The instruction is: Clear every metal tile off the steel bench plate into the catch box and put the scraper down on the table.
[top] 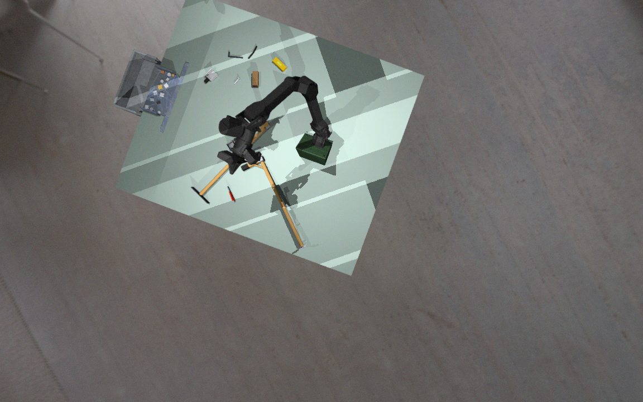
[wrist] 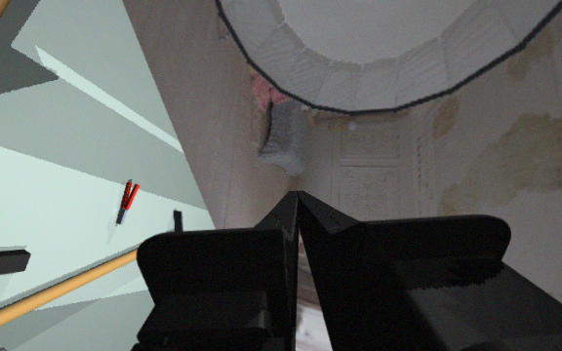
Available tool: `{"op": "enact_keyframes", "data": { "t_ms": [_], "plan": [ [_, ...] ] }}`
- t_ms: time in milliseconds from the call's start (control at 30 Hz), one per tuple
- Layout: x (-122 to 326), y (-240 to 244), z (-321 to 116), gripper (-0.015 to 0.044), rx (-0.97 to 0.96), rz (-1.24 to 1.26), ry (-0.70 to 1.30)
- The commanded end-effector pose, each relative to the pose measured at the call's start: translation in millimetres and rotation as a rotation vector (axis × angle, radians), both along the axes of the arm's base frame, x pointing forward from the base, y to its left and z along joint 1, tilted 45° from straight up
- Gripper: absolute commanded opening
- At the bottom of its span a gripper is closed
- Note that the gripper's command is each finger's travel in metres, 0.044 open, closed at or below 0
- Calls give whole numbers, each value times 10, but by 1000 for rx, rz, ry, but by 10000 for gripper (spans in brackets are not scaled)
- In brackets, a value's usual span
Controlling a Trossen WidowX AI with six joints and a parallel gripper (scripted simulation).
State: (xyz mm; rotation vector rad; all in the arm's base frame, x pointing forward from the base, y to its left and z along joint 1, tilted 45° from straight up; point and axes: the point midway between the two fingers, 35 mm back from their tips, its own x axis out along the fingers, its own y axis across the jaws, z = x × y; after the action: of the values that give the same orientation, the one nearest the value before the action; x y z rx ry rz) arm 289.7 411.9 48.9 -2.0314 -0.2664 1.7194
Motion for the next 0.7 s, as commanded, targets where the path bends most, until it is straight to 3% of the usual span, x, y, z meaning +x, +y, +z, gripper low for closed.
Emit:
{"op": "enact_keyframes", "data": {
  "t_ms": [0, 667],
  "plan": [
    [58, -143, -93, 0, -62, -5, -6],
    [254, -863, -423, 0, -361, -2, -10]
  ]
}}
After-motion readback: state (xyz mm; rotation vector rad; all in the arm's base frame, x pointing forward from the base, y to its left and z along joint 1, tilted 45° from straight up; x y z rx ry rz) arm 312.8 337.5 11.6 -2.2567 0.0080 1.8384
